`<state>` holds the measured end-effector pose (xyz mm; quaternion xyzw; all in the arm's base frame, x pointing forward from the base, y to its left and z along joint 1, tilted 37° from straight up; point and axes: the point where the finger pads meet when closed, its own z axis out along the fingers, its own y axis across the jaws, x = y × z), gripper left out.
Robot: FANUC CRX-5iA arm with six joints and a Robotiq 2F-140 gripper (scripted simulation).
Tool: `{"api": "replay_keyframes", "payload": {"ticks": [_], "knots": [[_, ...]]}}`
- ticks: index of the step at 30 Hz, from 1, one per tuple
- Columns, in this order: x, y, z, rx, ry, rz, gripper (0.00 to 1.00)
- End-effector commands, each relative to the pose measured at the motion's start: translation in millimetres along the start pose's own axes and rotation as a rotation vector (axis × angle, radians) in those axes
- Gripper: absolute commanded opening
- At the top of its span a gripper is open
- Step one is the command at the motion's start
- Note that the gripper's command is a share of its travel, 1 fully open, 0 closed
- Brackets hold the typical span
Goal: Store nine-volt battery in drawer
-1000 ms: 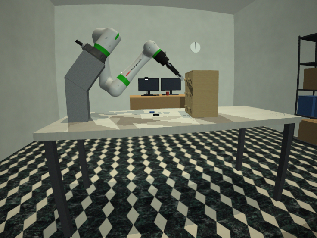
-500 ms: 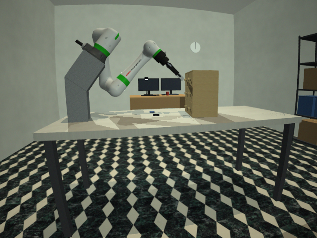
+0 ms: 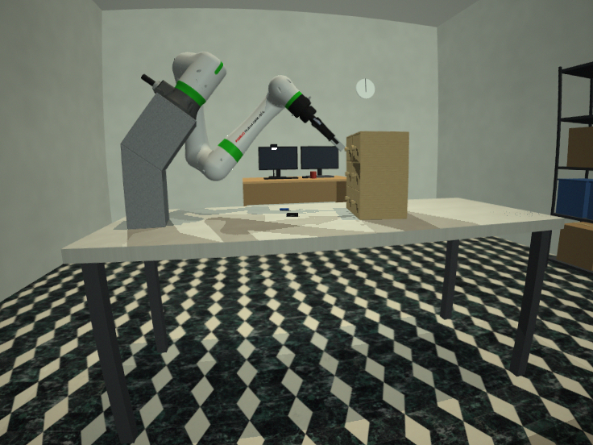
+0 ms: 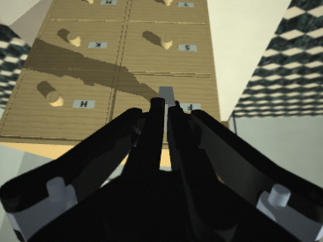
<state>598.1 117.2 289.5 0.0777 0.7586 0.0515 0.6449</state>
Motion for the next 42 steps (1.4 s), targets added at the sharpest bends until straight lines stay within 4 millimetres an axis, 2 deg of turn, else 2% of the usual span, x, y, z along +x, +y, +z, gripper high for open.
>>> {"api": "replay_keyframes", "payload": {"ticks": [1, 10, 21, 30, 39, 42], "knots": [[-0.1, 0.0, -0.1, 0.0, 0.0, 0.0, 0.0], [1.2, 0.0, -1.5, 0.0, 0.0, 0.0, 0.0], [32.7, 0.0, -32.9, 0.0, 0.0, 0.0, 0.0], [36.1, 0.0, -37.4, 0.0, 0.0, 0.0, 0.0], [52.3, 0.0, -75.2, 0.0, 0.0, 0.0, 0.0], [53.8, 0.0, -78.7, 0.0, 0.0, 0.0, 0.0]]}}
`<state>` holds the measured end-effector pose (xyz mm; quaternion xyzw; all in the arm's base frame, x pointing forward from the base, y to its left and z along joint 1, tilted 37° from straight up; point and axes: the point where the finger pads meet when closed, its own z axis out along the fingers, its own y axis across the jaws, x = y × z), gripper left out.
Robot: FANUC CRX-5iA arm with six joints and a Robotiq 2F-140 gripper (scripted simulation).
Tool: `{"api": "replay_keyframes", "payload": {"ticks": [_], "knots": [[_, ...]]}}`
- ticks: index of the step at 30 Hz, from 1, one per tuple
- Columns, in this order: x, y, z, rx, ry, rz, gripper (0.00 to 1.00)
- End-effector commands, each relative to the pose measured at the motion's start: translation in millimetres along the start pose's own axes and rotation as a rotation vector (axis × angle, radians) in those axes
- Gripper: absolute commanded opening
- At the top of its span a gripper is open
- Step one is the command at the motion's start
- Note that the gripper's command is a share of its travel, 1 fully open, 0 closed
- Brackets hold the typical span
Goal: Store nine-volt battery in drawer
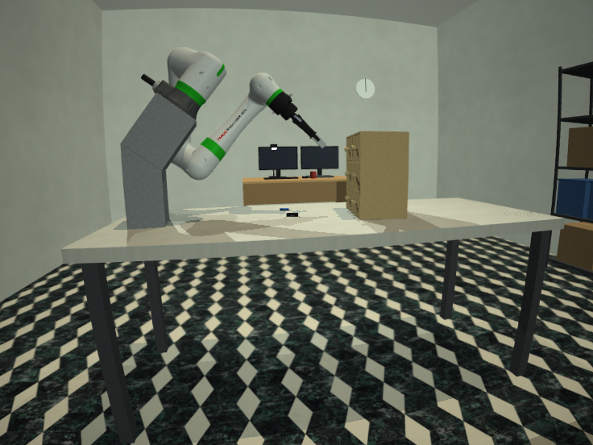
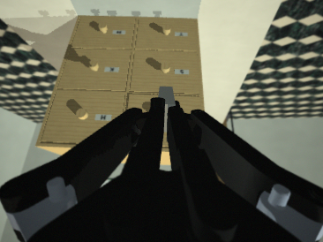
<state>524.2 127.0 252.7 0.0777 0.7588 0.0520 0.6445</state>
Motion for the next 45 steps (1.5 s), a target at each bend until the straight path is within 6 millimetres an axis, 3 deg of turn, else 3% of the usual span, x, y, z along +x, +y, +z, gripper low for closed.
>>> {"api": "replay_keyframes", "payload": {"ticks": [1, 21, 31, 33, 45], "knots": [[5.9, 0.8, -14.4, 0.0, -0.001, -0.001, 0.0], [7.5, 0.7, -32.2, 0.001, 0.078, -0.001, 0.0], [8.0, 0.8, -70.1, 0.001, 0.286, -0.001, 0.0], [8.0, 0.8, -70.1, 0.001, 0.286, -0.001, 0.0], [8.8, 0.9, -137.6, 0.001, 0.657, 0.0, 0.0]]}}
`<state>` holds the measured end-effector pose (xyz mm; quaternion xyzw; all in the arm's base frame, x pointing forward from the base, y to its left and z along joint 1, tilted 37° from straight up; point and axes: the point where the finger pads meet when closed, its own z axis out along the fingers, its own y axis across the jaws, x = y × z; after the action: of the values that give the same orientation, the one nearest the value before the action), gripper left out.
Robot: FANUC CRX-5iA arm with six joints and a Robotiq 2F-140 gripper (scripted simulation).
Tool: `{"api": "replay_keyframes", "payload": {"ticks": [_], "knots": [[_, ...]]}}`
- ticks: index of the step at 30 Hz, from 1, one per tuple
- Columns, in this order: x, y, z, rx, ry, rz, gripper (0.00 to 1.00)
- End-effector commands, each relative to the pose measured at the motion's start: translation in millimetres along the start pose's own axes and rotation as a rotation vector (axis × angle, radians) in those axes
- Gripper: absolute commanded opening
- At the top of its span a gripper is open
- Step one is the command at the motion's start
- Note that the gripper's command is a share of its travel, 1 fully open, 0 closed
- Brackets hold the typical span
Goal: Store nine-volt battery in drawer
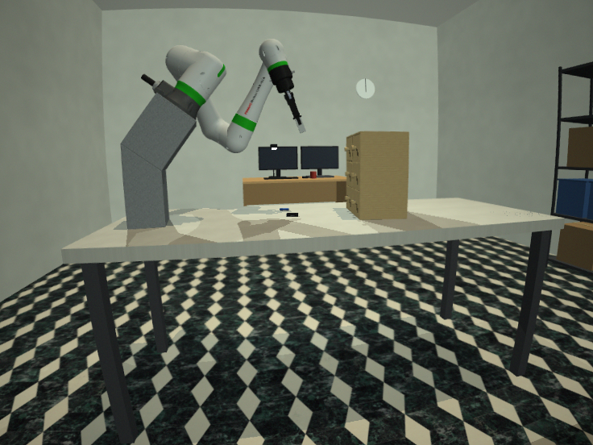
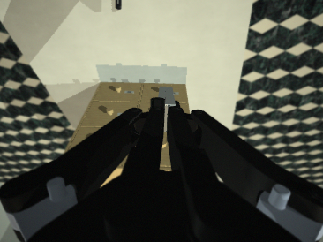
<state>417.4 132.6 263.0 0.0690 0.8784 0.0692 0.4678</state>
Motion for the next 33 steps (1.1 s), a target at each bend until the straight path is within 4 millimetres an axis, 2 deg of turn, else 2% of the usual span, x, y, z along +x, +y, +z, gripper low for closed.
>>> {"api": "replay_keyframes", "payload": {"ticks": [1, 10, 25, 26, 33], "knots": [[15.5, -1.3, -31.4, 0.001, 0.253, -0.009, 0.0], [22.9, -1.4, -47.1, 0.002, 0.349, -0.009, 0.0], [23.4, -1.4, -48.2, 0.002, 0.355, -0.009, 0.0], [23.4, -1.4, -48.2, 0.002, 0.355, -0.009, 1.0], [23.4, -1.4, -48.2, 0.002, 0.355, -0.009, 1.0]]}}
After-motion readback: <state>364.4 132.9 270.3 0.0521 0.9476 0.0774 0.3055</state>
